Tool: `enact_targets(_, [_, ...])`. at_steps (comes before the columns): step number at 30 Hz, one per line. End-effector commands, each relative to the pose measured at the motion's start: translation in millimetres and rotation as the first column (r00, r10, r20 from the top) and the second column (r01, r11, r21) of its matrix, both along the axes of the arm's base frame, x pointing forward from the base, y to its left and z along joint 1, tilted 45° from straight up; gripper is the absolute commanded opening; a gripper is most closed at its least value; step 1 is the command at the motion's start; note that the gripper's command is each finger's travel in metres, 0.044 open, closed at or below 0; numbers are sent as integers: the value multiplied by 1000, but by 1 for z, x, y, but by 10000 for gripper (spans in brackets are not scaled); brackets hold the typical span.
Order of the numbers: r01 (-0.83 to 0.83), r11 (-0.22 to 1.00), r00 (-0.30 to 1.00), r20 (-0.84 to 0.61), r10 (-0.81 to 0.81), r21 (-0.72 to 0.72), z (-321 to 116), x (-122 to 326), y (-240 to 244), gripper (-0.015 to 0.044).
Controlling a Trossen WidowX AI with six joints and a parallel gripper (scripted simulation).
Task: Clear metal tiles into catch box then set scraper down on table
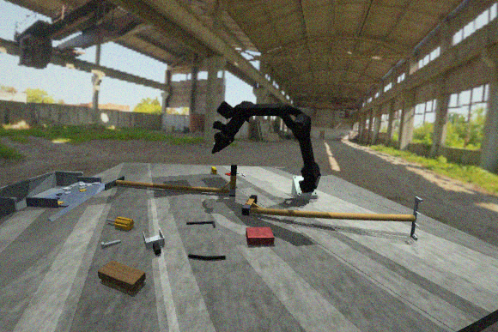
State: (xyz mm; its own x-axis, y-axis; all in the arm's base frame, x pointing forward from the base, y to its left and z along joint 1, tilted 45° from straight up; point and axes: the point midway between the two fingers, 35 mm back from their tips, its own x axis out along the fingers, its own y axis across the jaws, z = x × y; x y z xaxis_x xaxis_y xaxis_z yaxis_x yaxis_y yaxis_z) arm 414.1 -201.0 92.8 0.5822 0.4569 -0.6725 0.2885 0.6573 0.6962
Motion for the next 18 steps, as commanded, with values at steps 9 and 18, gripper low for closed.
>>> enact_targets(9, [-8,1000,999,35,8,-12,9,-29,7,440])
enact_targets(18, [-7,1000,998,56,8,-21,13,-52,13,440])
